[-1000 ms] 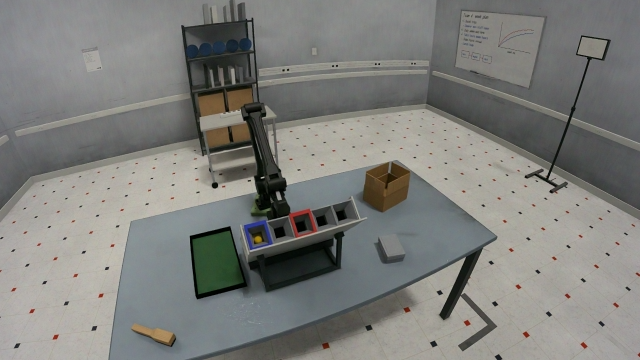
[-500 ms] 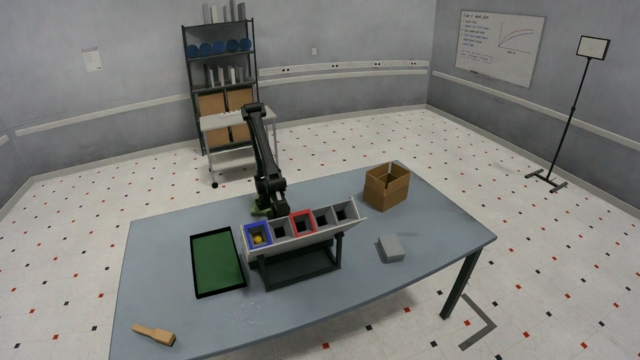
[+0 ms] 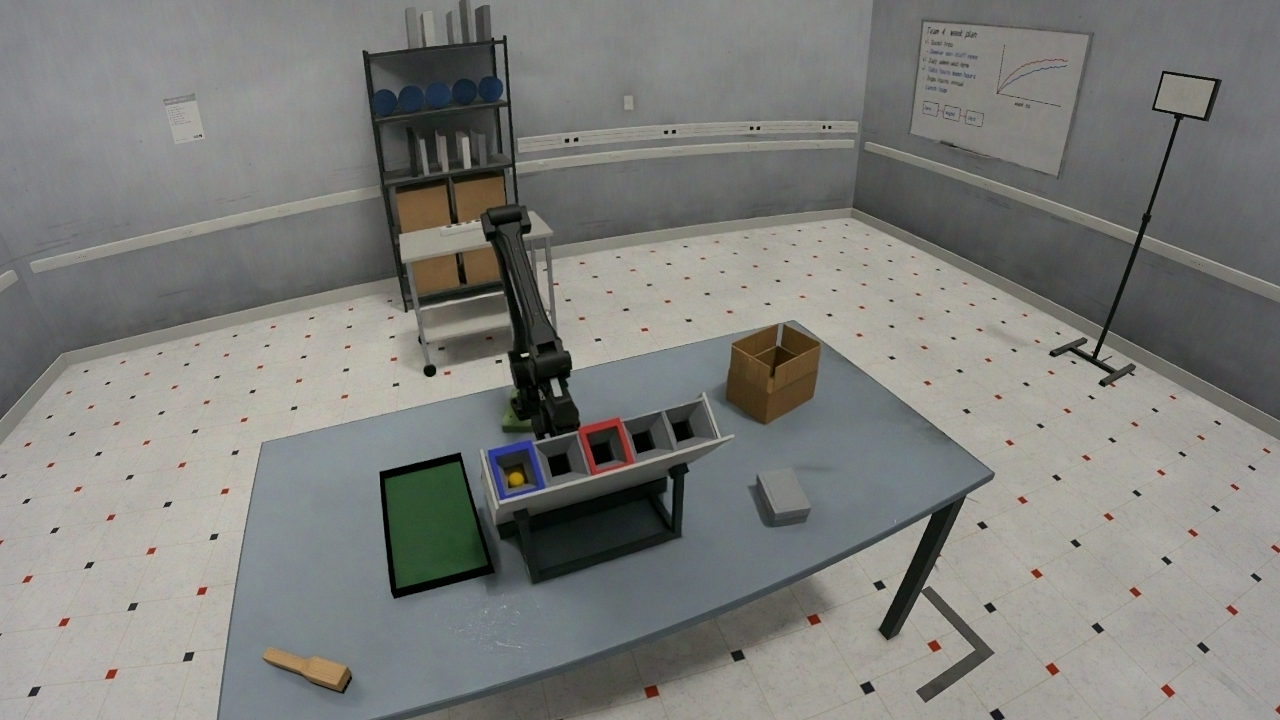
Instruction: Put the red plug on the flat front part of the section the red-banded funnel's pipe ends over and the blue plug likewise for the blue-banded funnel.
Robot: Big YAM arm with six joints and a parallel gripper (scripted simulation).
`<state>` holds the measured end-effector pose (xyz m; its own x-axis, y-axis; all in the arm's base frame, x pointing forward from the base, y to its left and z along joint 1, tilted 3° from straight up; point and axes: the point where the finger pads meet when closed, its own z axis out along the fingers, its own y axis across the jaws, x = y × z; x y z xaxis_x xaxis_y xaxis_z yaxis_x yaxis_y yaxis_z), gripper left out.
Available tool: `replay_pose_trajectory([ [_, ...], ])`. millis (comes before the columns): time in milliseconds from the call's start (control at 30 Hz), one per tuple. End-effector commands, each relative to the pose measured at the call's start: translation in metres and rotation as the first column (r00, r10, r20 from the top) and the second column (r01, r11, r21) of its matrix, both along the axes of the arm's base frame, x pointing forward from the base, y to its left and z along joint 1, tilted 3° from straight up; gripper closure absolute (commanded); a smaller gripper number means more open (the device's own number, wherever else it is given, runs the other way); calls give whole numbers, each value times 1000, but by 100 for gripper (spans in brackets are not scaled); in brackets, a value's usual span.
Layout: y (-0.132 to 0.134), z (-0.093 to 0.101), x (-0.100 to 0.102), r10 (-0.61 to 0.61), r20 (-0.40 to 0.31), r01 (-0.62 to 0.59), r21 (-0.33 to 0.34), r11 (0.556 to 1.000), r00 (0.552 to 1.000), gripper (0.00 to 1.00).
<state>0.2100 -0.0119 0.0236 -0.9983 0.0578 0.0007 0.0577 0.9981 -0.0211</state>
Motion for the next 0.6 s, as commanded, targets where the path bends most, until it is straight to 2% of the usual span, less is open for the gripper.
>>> replay_pose_trajectory([
  [0,0,46,21,2,59,-2,-1,1000,998,41],
  [300,2,122,16,3,55,-3,1,1000,998,41],
  [567,2,123,17,3,55,-3,1,1000,998,41],
])
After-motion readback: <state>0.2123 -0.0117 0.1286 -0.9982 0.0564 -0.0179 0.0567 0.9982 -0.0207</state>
